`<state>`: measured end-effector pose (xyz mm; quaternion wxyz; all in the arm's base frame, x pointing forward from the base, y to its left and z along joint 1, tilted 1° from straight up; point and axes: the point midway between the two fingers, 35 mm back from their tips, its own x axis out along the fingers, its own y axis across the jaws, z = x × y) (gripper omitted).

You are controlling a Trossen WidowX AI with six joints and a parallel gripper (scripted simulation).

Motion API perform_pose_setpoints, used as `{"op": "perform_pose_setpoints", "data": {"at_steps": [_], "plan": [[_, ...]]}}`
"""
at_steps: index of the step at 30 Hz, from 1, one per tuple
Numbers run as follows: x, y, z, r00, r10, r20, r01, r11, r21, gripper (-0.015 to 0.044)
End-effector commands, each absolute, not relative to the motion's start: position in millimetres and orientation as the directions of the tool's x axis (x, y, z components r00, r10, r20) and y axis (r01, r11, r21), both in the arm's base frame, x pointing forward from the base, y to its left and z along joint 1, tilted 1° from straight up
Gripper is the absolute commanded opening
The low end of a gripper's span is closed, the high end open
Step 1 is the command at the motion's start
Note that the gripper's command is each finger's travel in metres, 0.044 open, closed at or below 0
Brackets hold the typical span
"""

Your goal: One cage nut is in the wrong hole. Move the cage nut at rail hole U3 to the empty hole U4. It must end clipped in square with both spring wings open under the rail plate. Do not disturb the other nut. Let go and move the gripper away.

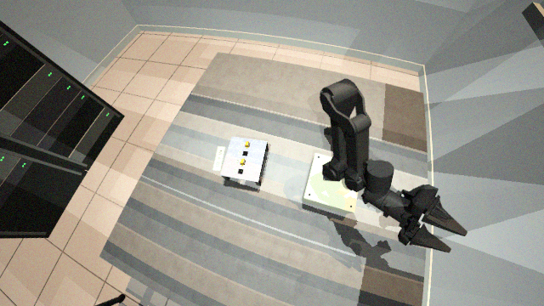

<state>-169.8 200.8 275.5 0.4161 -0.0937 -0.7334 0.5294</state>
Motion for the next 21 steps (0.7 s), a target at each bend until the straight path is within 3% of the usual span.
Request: {"op": "perform_pose_setpoints", "data": {"at_steps": [1,11,16,21], "plan": [[-168.7,202.3,275.9,-0.632,0.582,0.511,-0.301,0.423,-0.854,0.0426],[-128.2,273.5,268.9,-0.489,0.779,0.393,-0.347,0.24,-0.907,0.044],[-74.6,326.9,253.0,-0.317,0.917,0.243,-0.492,0.06,-0.868,0.044],[-10.5,365.2,232.3,-0.126,0.989,0.073,-0.693,-0.036,-0.72,0.044]]}}
